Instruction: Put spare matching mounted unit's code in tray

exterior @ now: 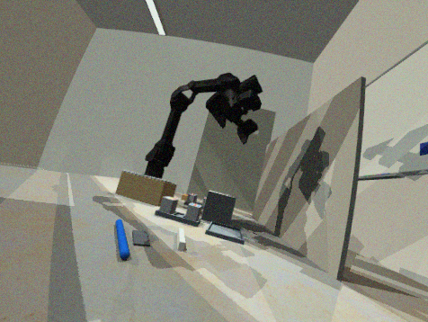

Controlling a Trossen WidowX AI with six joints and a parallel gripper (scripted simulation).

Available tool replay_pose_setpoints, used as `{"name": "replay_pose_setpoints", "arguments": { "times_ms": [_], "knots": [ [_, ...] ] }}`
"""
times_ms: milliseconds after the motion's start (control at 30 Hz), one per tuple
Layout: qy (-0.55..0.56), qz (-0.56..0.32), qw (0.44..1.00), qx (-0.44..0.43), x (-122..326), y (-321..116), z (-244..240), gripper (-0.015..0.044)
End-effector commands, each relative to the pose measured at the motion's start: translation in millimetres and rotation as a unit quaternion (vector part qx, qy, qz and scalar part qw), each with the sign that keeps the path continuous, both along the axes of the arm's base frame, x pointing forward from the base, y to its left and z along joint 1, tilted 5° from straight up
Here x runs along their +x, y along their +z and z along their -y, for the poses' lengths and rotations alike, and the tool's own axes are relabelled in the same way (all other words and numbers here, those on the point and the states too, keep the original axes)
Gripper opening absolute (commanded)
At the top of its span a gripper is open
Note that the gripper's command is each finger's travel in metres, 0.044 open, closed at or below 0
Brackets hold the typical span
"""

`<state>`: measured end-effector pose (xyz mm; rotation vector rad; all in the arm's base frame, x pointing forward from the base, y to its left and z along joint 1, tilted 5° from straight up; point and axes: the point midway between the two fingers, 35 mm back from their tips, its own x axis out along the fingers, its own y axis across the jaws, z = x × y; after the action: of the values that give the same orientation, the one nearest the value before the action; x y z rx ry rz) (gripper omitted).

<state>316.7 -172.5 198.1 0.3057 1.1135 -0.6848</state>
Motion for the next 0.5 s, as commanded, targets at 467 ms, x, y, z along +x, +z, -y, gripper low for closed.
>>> {"name": "replay_pose_setpoints", "arguments": {
  "times_ms": [467],
  "knots": [
    [0.428, -0.187, 0.874, 0.135, 60.8, -53.0, -217.8, 0.0440]
  ]
}}
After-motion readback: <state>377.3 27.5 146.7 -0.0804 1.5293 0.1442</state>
